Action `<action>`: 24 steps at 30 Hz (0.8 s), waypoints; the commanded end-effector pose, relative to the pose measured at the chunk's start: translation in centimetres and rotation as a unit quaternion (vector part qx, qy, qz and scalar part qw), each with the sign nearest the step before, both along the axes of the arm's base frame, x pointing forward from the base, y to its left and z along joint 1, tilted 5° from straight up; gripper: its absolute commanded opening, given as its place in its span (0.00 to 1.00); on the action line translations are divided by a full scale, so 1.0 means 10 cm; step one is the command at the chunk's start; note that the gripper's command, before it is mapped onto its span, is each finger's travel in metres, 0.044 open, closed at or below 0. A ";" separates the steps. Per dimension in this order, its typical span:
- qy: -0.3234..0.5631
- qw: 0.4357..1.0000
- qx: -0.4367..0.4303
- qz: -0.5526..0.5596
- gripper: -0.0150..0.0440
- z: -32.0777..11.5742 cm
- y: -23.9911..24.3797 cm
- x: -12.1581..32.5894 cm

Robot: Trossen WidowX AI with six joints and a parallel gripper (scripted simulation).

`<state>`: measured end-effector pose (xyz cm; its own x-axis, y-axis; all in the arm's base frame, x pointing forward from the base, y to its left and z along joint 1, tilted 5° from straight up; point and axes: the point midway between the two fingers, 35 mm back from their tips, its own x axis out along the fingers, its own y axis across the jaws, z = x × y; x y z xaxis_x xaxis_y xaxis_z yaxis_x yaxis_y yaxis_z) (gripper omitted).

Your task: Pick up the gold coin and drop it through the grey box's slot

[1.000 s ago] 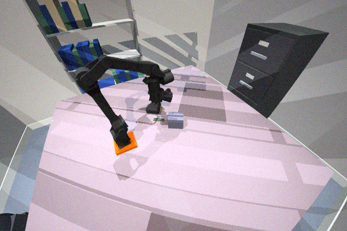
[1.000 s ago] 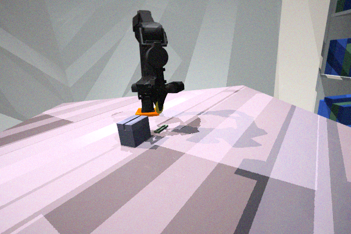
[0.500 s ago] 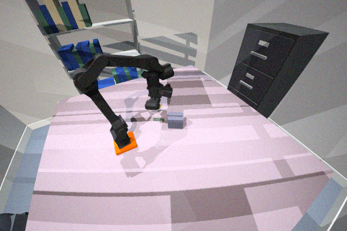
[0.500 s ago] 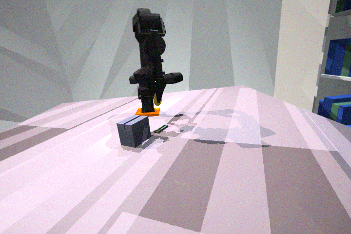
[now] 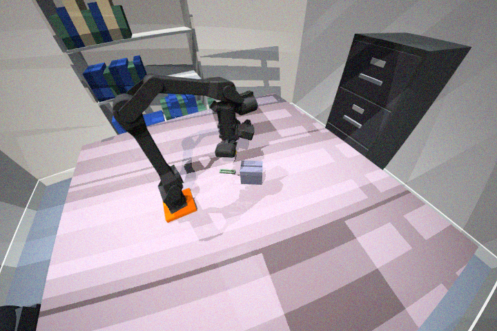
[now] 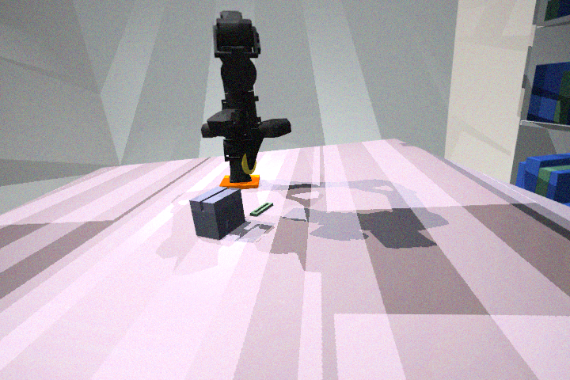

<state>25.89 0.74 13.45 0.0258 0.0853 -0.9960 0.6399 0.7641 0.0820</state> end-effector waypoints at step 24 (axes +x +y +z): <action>-0.006 1.000 -0.005 0.001 0.25 0.00 -0.56 0.36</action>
